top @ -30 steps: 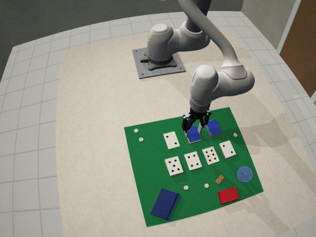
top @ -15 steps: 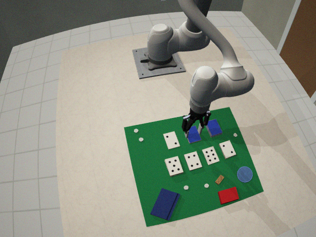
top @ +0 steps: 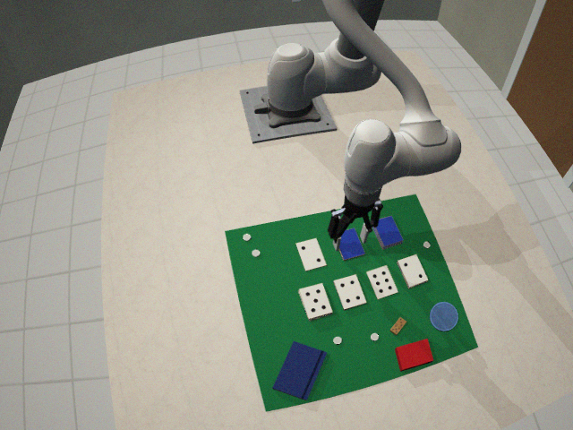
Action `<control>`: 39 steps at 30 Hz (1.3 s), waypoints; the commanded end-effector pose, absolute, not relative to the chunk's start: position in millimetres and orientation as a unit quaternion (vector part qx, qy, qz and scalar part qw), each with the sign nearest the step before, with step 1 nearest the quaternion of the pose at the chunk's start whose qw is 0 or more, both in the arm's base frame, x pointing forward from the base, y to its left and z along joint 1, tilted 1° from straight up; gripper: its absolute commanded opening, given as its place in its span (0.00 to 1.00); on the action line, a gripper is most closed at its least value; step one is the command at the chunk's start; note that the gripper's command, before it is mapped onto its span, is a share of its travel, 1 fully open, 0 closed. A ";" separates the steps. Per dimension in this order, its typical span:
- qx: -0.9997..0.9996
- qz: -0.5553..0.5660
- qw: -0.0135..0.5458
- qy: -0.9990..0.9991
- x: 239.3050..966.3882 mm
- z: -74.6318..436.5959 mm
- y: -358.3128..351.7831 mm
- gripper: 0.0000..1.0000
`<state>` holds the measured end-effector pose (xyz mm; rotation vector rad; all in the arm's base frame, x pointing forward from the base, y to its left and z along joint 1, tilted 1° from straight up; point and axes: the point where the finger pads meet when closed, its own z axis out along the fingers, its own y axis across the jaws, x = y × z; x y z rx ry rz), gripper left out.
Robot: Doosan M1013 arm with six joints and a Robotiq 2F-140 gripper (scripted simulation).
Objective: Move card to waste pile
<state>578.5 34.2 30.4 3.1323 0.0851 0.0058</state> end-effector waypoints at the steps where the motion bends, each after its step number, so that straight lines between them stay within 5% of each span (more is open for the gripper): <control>1: 1.000 0.002 0.004 0.027 578.6 30.5 34.2 0.50; 39: 1.000 0.002 0.004 0.027 578.4 57.7 34.4 0.50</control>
